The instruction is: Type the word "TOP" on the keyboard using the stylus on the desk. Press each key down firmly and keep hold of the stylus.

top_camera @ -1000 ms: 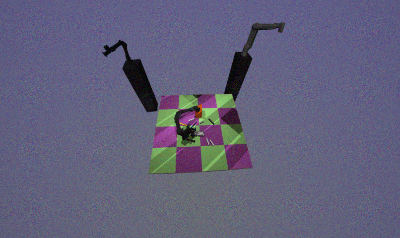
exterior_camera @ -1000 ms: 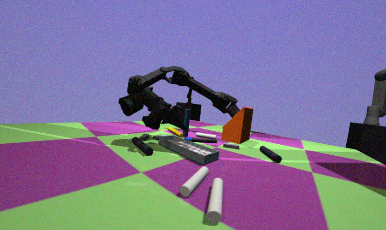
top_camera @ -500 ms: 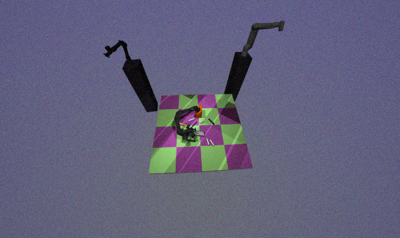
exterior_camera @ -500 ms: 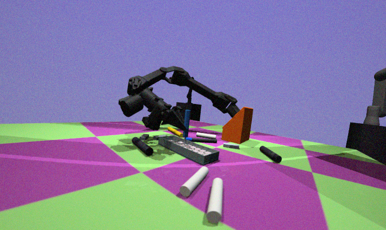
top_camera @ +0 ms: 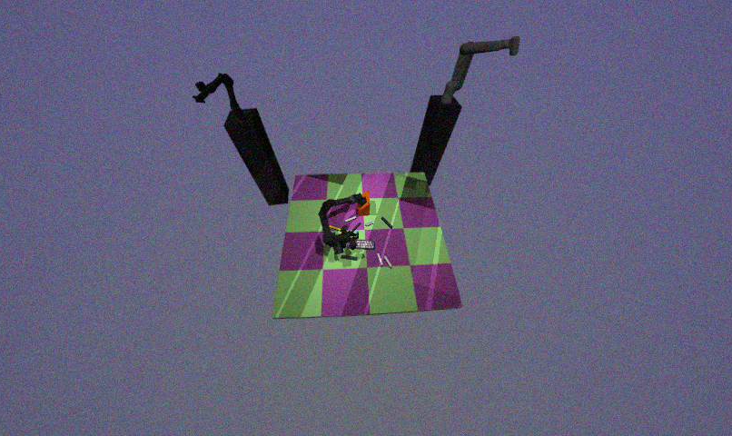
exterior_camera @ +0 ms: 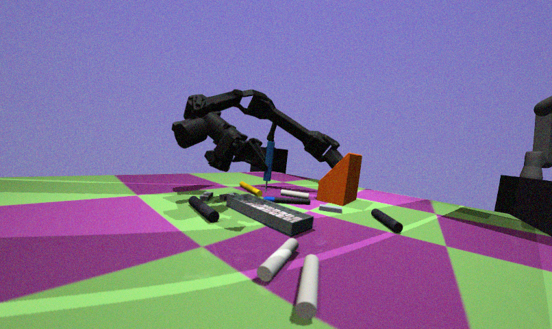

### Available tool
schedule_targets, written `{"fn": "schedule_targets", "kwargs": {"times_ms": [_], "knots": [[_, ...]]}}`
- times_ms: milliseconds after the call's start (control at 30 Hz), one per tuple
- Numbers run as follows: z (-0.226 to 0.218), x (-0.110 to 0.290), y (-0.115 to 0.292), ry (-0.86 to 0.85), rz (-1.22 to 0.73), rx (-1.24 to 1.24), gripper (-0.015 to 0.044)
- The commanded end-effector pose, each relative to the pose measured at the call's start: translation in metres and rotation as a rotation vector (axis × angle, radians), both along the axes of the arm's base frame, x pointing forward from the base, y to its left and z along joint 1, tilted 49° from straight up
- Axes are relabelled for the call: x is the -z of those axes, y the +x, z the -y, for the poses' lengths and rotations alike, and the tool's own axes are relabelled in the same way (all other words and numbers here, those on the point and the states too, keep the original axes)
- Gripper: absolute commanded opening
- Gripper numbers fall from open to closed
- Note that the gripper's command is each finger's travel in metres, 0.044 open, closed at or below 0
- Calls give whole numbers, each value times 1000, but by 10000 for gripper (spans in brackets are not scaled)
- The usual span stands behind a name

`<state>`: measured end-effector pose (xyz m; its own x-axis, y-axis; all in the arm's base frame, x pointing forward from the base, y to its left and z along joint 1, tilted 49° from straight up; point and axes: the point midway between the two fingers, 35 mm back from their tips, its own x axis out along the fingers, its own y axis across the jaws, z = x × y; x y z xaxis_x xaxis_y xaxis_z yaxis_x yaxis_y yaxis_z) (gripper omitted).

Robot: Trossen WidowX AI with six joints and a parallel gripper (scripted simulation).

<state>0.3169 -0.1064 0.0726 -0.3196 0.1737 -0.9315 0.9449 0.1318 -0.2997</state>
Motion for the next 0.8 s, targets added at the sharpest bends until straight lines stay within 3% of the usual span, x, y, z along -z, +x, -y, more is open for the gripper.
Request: {"fn": "schedule_targets", "kwargs": {"times_ms": [0,233,767], "knots": [[1,1,0,1,-1,1,71],[-1,3,2,1,-1,1,0],[-58,73,61,7,2,14,0]]}}
